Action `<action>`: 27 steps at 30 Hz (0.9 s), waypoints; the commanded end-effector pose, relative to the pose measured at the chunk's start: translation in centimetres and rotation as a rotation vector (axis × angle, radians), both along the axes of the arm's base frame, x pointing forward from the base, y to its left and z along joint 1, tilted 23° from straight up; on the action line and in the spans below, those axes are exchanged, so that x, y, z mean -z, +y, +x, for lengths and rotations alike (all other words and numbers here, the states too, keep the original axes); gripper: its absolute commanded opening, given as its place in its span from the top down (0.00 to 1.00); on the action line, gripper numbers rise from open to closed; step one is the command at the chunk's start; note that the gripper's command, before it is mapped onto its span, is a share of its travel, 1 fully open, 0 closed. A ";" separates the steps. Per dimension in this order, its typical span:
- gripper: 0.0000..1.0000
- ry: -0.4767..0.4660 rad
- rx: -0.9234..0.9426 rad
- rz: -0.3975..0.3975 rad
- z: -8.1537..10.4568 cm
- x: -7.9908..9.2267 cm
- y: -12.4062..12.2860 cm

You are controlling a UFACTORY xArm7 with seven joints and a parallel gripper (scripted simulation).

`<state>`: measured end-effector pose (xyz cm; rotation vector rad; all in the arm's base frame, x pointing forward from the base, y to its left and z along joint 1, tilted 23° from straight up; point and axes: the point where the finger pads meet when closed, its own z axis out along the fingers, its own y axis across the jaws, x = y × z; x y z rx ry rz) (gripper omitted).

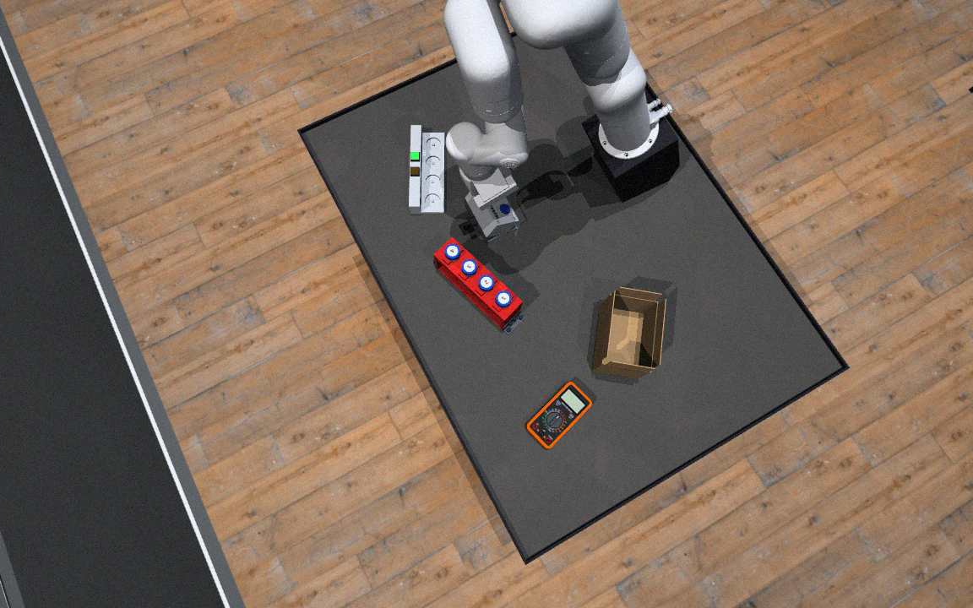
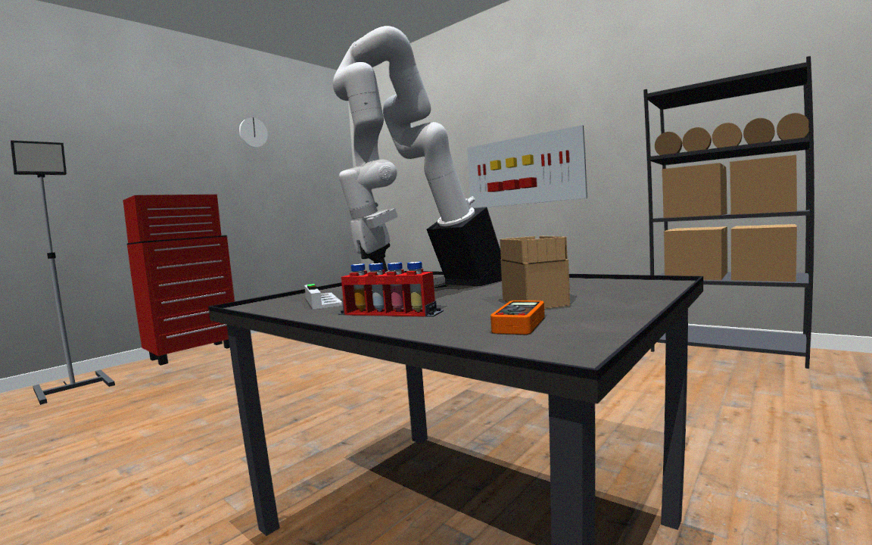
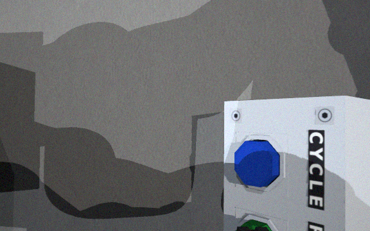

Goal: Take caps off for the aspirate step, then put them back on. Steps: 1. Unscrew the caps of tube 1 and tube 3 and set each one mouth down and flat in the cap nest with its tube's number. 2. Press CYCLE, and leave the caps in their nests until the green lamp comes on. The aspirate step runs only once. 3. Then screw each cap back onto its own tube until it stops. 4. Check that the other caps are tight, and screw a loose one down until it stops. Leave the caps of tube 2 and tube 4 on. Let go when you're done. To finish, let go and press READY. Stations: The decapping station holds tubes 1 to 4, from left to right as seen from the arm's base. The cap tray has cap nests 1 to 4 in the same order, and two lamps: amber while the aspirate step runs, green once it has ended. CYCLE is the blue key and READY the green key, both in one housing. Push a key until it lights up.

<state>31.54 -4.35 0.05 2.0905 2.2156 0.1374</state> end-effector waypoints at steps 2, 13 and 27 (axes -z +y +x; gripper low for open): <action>1.00 -0.002 0.000 0.000 0.1 0.1 0.0; 1.00 -0.002 0.000 0.000 0.2 0.4 0.0; 1.00 -0.002 0.000 0.000 0.4 0.8 0.0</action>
